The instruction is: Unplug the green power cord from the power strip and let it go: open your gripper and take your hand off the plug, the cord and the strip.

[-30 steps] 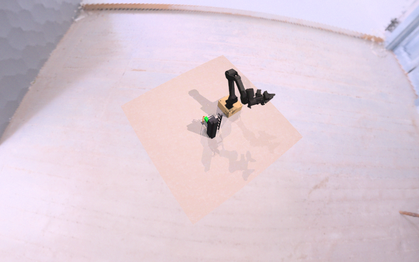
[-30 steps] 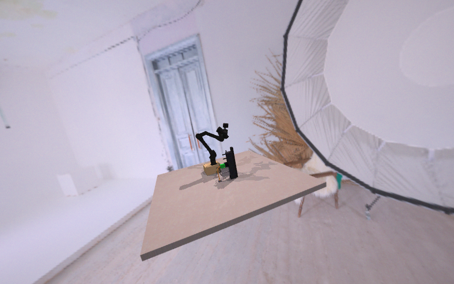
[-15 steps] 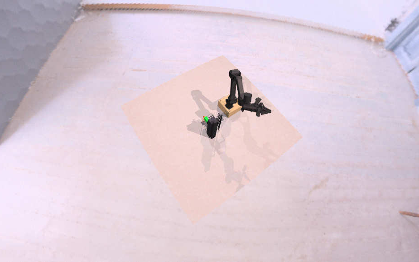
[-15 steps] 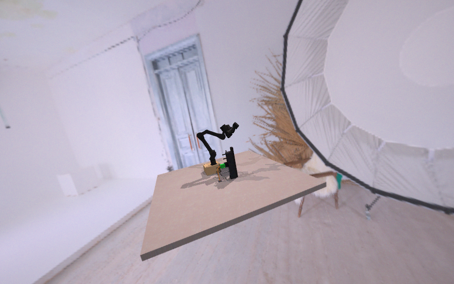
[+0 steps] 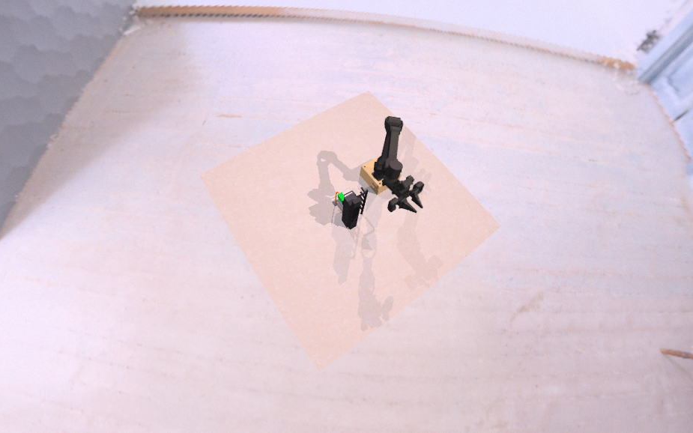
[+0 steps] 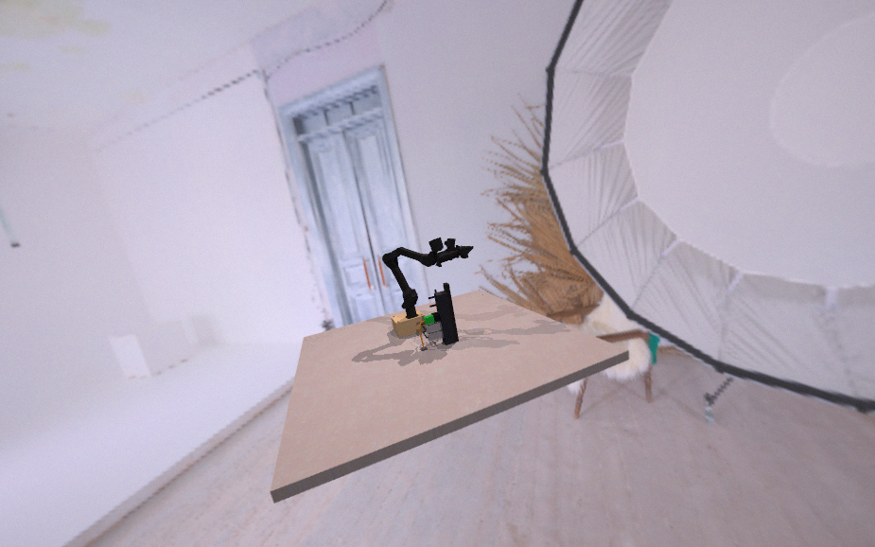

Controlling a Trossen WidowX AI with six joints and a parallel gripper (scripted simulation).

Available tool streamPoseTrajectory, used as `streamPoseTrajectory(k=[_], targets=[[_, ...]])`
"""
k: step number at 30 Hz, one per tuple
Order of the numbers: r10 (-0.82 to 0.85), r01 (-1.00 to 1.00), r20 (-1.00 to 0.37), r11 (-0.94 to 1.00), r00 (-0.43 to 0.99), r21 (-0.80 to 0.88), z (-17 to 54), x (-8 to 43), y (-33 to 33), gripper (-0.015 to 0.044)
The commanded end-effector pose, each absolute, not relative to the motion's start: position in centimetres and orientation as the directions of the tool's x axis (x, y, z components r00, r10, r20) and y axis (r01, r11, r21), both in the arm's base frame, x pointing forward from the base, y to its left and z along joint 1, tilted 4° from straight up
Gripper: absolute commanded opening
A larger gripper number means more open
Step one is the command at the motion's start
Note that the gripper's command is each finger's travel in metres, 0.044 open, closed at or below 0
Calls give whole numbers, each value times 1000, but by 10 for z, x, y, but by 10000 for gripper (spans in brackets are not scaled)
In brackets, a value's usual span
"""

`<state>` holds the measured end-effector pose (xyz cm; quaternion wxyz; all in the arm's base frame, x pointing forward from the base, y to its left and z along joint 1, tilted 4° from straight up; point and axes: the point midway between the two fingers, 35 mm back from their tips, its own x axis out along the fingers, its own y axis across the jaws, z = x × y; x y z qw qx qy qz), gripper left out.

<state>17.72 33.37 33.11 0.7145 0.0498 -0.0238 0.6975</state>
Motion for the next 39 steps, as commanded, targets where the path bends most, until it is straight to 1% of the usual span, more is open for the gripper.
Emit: streamPoseTrajectory(k=[1, 7, 13, 20, 27, 30, 35, 39], targets=[[984, -965, 36, 164, 175, 207, 318, 223, 322, 160], [919, -822, -62, 377, 389, 427, 303, 285, 288, 160], [803, -584, -170, 543, 571, 604, 287, 339, 240, 160], [635, -301, -279, 648, 720, 700, 270, 380, 174, 160], [509, -61, -384, 658, 770, 751, 251, 394, 129, 160], [435, 99, -470, 644, 768, 758, 230, 396, 108, 160], [293, 380, -616, 576, 731, 724, 194, 392, 66, 160], [196, 616, -754, 467, 627, 634, 161, 380, 37, 160]])
